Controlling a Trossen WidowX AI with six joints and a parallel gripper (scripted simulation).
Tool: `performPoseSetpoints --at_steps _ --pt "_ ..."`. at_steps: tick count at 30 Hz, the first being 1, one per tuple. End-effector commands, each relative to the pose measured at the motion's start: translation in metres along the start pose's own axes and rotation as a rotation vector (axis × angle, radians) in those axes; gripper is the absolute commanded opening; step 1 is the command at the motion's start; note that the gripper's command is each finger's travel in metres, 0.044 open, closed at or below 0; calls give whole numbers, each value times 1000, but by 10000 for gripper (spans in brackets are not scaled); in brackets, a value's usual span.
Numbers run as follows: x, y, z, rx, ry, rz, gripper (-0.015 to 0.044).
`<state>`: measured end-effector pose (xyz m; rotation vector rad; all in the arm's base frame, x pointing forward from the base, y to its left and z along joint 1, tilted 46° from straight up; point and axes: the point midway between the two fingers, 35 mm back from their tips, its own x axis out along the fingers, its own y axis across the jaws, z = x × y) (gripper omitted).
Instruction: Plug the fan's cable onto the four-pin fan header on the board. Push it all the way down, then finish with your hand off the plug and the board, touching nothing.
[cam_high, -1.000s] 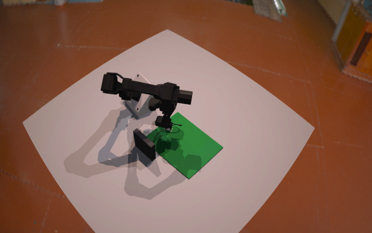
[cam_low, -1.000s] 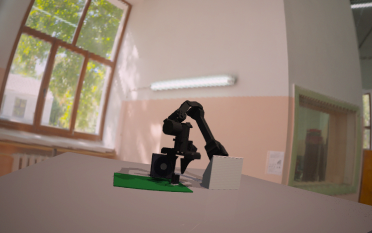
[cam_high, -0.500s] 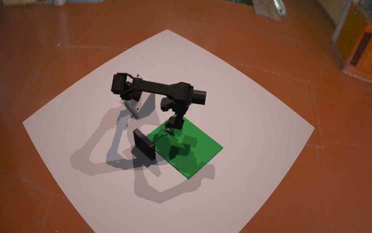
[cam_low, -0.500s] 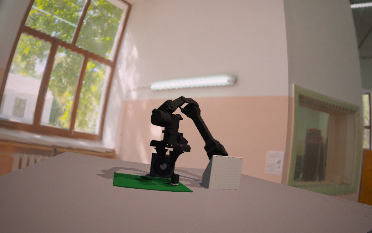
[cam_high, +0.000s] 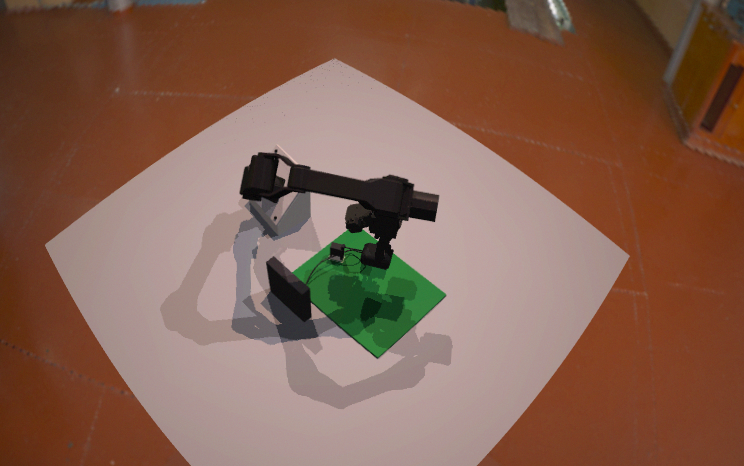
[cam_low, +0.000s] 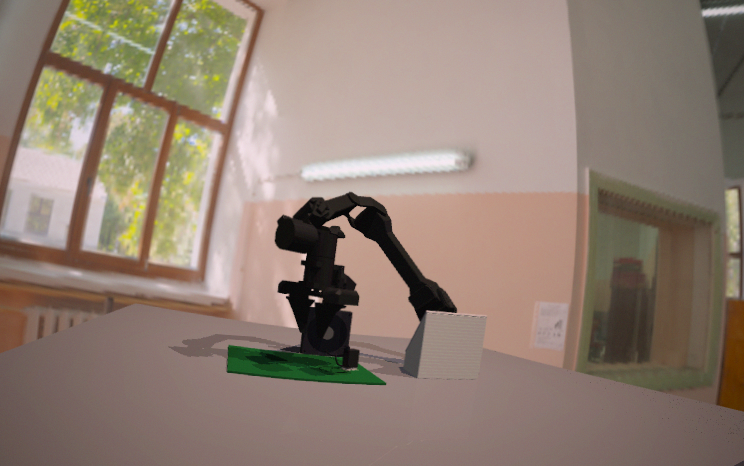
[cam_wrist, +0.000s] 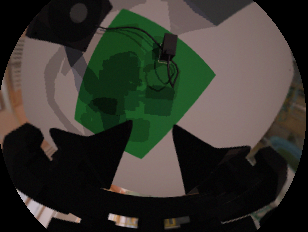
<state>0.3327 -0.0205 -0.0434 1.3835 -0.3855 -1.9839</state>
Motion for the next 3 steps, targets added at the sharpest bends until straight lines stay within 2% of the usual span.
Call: performPoseSetpoints --at_steps 1,3 --pt "0 1 -2 -4 -1 4 260" --pt "0 1 -2 -4 -1 4 260"
